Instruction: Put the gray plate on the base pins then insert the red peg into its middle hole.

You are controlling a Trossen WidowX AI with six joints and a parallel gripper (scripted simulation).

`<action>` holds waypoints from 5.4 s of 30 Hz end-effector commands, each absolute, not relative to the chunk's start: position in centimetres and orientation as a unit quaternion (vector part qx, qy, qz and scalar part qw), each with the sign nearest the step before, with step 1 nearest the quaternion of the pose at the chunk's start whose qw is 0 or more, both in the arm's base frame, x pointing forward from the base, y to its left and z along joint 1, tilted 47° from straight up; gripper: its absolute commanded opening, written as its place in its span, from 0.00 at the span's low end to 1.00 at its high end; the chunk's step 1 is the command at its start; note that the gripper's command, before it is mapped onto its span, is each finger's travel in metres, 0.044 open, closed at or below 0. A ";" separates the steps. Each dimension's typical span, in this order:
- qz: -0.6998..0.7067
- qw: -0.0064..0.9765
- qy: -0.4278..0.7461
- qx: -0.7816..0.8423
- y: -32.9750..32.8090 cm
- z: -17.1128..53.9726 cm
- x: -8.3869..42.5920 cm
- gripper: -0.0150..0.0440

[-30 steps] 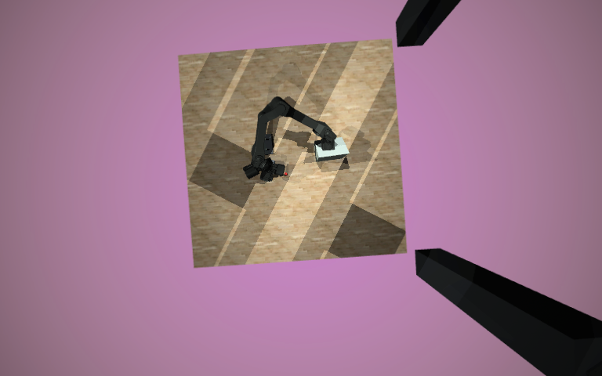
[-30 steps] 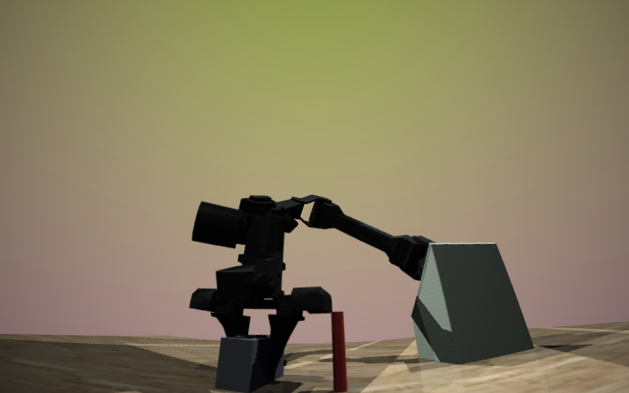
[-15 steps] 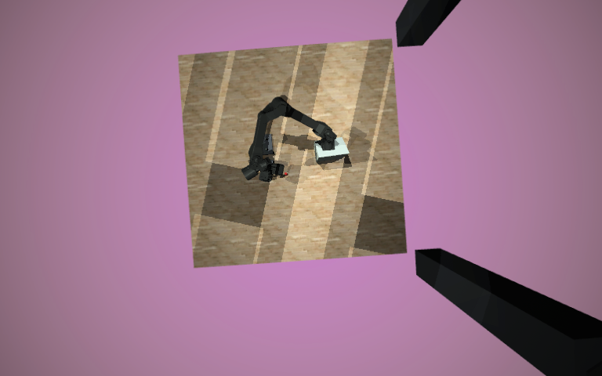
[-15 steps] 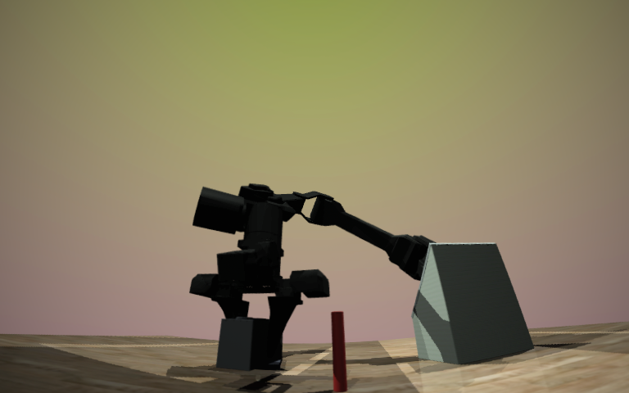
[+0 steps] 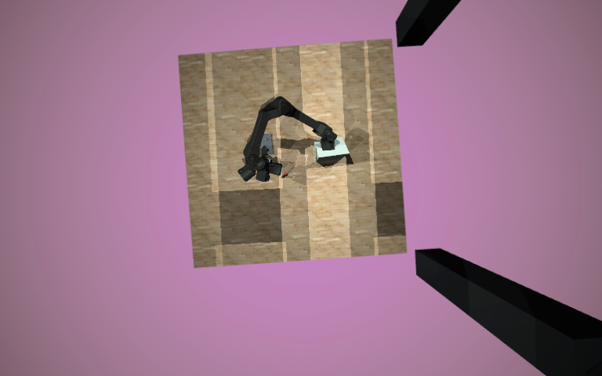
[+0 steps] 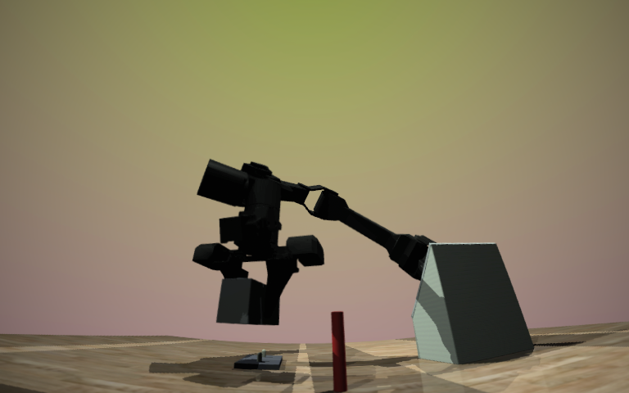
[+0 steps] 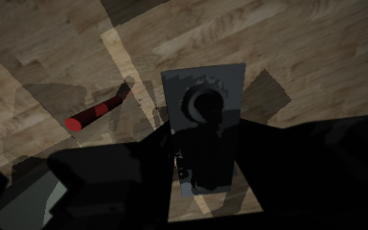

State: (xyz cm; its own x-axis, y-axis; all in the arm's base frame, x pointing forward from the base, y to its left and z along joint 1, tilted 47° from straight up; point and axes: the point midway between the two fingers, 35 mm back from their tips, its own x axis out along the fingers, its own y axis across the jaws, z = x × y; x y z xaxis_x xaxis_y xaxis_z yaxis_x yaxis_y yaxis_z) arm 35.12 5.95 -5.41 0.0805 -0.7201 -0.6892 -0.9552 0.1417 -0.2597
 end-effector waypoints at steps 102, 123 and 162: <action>0.255 0.268 0.625 -0.688 -5.2 4.4 35.5 0.25; 0.255 0.267 0.625 -0.688 -6.6 3.2 35.8 0.25; 0.253 0.272 0.624 -0.687 -8.0 1.9 36.0 0.88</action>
State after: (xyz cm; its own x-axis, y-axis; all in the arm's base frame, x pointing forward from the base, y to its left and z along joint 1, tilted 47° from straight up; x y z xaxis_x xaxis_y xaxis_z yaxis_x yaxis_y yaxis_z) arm 35.97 -8.04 1.87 0.0902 -0.7208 -0.6872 -0.9959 -0.0725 -0.0546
